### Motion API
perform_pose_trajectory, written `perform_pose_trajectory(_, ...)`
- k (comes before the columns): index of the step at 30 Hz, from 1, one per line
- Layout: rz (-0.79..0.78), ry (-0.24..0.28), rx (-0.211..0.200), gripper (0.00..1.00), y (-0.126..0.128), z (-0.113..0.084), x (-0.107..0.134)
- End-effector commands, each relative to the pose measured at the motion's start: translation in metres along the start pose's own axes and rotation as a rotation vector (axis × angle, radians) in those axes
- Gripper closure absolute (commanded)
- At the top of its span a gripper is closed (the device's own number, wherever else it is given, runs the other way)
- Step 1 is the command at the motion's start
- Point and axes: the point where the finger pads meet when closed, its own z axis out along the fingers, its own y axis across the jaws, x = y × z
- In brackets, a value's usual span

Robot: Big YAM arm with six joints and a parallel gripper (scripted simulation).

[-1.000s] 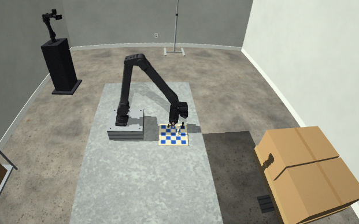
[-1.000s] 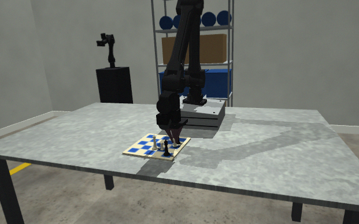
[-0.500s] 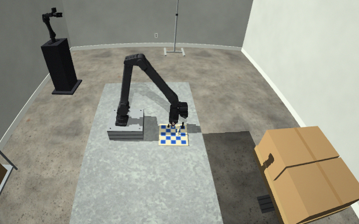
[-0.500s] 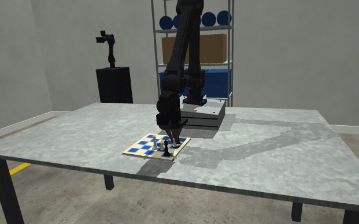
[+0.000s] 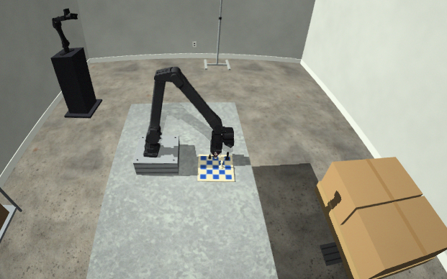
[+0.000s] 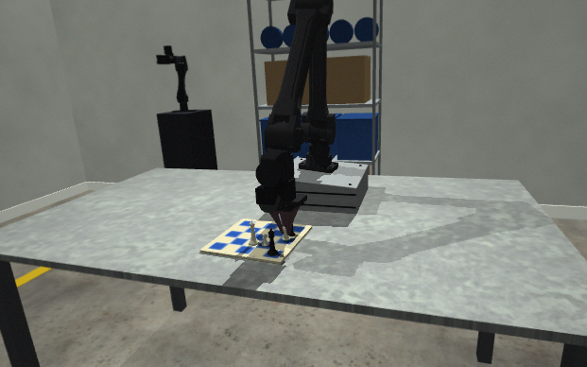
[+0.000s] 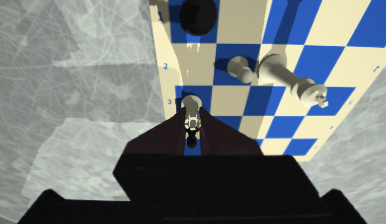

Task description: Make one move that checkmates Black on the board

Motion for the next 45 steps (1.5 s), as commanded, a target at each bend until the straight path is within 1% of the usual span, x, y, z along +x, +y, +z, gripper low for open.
perform_pose_trajectory(1,-0.002,0.017,0.004,1.00,0.0045,0.0095,0.0065)
perform_pose_trajectory(45,-0.015,0.015,0.004,1.00,-0.0004,0.0092,0.0067)
